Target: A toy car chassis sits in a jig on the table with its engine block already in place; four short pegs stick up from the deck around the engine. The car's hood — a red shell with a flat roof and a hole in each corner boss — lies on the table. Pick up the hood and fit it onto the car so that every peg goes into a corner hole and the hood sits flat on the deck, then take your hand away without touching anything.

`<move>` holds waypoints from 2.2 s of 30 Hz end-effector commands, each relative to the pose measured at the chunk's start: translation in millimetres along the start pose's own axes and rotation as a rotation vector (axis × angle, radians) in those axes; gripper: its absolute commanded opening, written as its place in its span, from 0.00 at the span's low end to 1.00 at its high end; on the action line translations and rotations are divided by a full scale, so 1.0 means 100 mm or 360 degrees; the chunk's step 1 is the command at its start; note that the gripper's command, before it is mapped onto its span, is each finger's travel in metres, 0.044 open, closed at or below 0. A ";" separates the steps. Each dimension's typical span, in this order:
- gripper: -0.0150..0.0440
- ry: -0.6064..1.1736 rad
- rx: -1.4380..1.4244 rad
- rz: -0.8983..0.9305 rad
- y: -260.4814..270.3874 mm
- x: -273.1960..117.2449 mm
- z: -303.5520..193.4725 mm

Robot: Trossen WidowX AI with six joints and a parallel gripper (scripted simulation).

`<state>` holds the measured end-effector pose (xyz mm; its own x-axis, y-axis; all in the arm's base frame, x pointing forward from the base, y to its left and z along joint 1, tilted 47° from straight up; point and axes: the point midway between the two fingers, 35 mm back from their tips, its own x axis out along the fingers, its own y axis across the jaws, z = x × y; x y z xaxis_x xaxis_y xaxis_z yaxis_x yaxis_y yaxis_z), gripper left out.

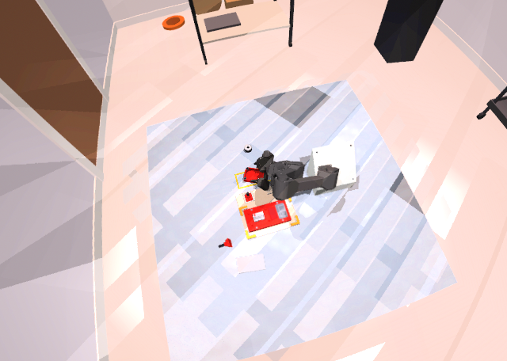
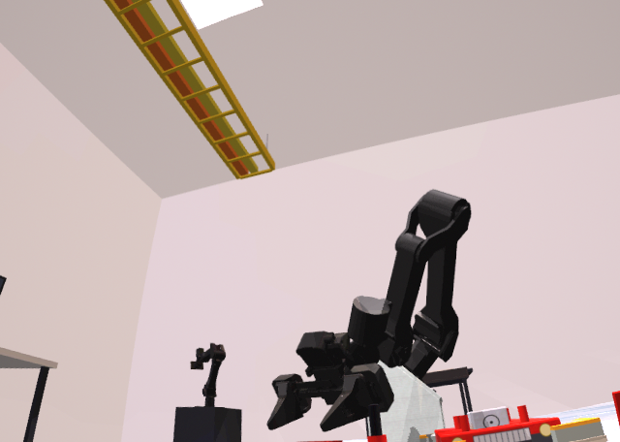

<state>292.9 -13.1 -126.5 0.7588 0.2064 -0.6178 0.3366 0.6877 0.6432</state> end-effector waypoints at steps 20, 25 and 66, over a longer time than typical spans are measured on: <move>1.00 0.0027 -0.0009 -0.0013 0.02 0.06 -0.11; 1.00 0.0032 -0.0009 -0.0015 0.02 0.08 -0.13; 0.63 0.0062 -0.0014 -0.0026 0.03 0.13 -0.21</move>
<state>291.5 6.7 -143.1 0.7312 0.2216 -0.6451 0.3444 0.6964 0.6296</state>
